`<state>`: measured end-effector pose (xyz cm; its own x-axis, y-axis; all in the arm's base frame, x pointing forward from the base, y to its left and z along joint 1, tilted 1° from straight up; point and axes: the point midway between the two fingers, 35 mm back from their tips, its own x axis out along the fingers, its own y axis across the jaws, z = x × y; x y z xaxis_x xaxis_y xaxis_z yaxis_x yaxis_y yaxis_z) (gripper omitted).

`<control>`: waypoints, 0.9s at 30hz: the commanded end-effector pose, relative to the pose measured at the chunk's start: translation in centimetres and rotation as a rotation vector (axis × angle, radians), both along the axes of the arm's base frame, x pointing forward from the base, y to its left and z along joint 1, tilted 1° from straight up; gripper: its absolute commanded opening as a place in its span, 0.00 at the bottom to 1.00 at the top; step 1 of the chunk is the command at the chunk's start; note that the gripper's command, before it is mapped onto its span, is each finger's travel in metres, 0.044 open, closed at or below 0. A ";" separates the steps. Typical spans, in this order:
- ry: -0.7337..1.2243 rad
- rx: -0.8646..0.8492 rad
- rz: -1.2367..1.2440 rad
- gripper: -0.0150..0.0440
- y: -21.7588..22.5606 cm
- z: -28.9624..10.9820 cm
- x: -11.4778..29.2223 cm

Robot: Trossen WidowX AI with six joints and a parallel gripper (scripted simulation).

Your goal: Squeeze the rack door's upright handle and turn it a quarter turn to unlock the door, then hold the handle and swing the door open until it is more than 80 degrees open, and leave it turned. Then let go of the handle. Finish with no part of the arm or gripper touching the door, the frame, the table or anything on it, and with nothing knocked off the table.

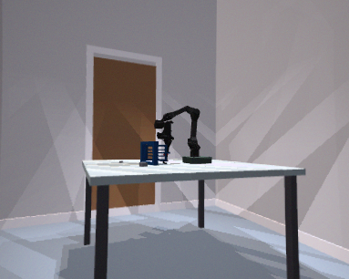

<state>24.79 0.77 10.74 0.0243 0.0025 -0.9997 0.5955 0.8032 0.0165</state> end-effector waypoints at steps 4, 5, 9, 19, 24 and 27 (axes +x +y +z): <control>-0.011 -0.001 0.121 0.30 -1.3 0.0 -0.4; -0.011 -0.002 0.134 0.30 -1.5 0.0 -0.5; -0.011 -0.004 0.182 0.30 -2.3 0.0 -0.8; -0.010 -0.009 0.304 0.30 -4.2 -0.1 -1.3; -0.010 -0.012 0.365 0.30 -5.2 -0.1 -1.4; -0.010 -0.014 0.401 0.30 -5.8 -0.1 -1.5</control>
<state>23.22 -4.60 10.67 0.0272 -0.0037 -0.9996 0.2930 0.9561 0.0044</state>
